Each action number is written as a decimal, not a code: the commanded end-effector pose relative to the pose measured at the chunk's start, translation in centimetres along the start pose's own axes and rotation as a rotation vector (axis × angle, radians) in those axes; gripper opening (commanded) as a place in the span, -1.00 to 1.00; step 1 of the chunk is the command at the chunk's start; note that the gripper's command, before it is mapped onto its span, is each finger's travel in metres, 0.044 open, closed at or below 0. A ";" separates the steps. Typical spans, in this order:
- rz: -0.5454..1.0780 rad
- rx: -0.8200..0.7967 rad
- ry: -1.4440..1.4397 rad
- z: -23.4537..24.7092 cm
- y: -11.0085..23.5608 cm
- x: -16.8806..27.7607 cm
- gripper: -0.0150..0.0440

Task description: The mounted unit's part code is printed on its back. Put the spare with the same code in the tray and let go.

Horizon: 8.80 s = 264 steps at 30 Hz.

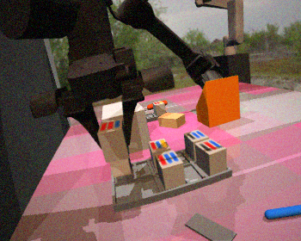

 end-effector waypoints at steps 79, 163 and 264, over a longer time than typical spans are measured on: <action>0.032 0.012 0.020 -3.1 5.7 40.1 -0.49; 0.016 0.002 0.009 -3.4 -0.7 41.0 -0.49; 0.008 -0.003 -0.002 -3.3 0.1 41.3 1.00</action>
Point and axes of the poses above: the point midway between the two fingers, 35 mm back from their tips, its own y axis back along the fingers, its own z axis across the jaws, x = y × z, the point moved 10 cm from there along y, back along the fingers, and after that the axes turned 3 degrees about y, right-handed, at the moved point
